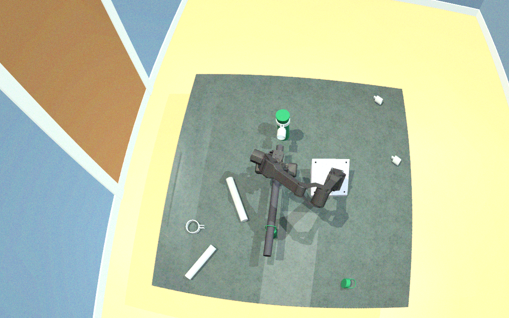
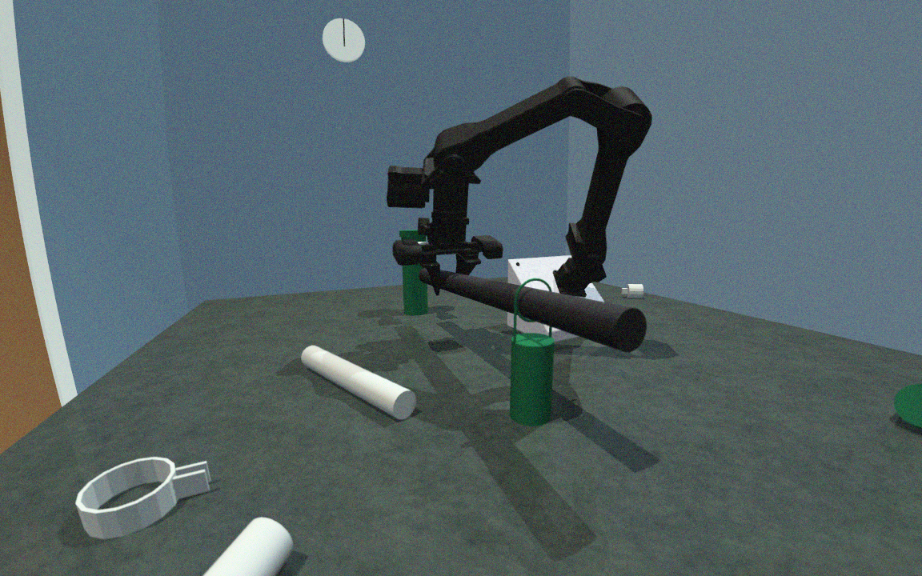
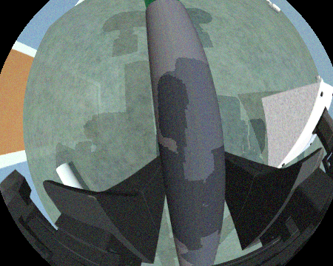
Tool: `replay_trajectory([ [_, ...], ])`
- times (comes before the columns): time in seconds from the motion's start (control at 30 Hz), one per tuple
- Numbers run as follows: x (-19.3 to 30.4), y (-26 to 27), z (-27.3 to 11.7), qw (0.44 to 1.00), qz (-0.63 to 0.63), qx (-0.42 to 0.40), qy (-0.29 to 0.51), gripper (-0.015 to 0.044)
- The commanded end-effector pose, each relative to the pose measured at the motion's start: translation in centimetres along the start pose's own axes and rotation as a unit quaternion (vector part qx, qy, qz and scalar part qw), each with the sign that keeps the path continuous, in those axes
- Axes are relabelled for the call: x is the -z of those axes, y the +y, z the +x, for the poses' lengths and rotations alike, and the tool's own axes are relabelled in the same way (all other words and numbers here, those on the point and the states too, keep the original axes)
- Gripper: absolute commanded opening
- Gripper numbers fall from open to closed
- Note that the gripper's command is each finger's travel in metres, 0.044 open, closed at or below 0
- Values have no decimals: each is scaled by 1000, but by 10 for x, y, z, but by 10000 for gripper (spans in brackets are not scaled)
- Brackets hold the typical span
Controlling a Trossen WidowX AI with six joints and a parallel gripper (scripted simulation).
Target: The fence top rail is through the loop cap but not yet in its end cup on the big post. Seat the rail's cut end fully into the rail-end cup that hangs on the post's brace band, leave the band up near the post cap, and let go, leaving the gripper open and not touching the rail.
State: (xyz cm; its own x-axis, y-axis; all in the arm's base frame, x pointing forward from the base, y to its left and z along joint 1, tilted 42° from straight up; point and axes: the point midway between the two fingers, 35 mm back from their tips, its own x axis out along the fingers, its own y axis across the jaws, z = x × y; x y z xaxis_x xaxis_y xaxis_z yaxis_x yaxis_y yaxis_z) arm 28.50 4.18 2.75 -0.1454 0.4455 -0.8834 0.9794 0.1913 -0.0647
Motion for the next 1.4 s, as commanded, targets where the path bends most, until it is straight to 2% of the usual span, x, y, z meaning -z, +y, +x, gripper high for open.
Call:
replay_trajectory([
  [0.0,-10,-2,-30,999,6,-9,-49,0],
  [1.37,-11,-1,-32,999,8,-3,-40,0],
])
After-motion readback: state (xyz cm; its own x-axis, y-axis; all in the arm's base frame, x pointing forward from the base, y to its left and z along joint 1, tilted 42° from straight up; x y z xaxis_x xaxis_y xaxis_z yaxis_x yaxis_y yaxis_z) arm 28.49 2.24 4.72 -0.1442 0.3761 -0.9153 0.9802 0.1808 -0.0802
